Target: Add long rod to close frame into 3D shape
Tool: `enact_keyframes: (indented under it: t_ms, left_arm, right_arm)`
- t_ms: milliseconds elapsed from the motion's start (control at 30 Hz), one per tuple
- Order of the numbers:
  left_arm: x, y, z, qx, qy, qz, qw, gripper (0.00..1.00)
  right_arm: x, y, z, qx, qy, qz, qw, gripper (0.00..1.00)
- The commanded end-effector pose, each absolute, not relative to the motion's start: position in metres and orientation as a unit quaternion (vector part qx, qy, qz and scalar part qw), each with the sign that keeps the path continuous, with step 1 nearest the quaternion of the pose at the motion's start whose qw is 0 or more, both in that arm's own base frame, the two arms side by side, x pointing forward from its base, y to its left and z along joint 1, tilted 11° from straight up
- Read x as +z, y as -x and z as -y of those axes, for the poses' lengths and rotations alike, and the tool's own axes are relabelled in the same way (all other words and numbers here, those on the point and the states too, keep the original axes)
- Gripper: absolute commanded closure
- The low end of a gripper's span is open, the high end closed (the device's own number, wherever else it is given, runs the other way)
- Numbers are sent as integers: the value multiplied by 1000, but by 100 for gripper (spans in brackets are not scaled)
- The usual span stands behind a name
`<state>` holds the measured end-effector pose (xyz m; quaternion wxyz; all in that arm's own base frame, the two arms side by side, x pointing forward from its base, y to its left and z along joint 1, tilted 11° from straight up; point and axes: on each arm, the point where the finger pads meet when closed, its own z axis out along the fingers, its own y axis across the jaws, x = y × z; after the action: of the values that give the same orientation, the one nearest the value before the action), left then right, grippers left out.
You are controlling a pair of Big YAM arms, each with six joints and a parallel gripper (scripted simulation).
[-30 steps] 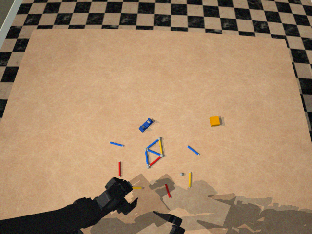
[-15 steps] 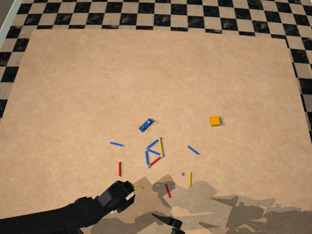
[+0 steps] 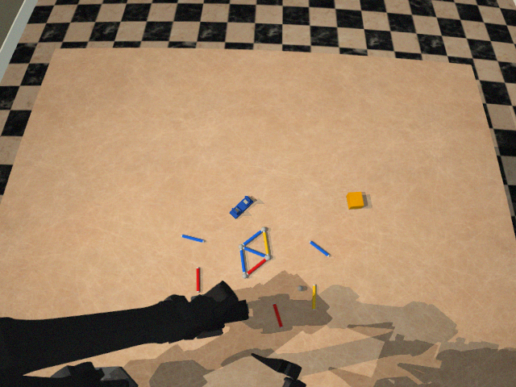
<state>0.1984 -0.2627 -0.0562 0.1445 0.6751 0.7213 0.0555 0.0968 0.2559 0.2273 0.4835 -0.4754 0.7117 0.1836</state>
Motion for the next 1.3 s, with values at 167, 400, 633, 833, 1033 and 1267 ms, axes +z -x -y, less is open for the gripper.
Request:
enact_keyframes:
  t_ms: [167,400,633,833,1033,1267]
  left_arm:
    - [-70,-209,270,81,-743,-663,52,69]
    - [-72,-212,273,80,-737,-669,57,69]
    - [-82,-219,275,79,-737,-668,62,69]
    - [-88,-220,274,80,-737,-669,61,69]
    - [-92,-220,275,79,-737,-668,62,69]
    - [-96,-216,267,80,-738,-668,55,69]
  right_arm:
    - [245,-97,-259,196,465,-710,491,0]
    - [245,-97,-259,196,465,-710,491,0]
    - [245,-97,-259,196,465,-710,491,0]
    - [245,-97,-259,196,465,-710,491,0]
    - [245,-97,-259,196,465,-710,491,0]
    - [245,-97,-259,196,465,-710,491,0]
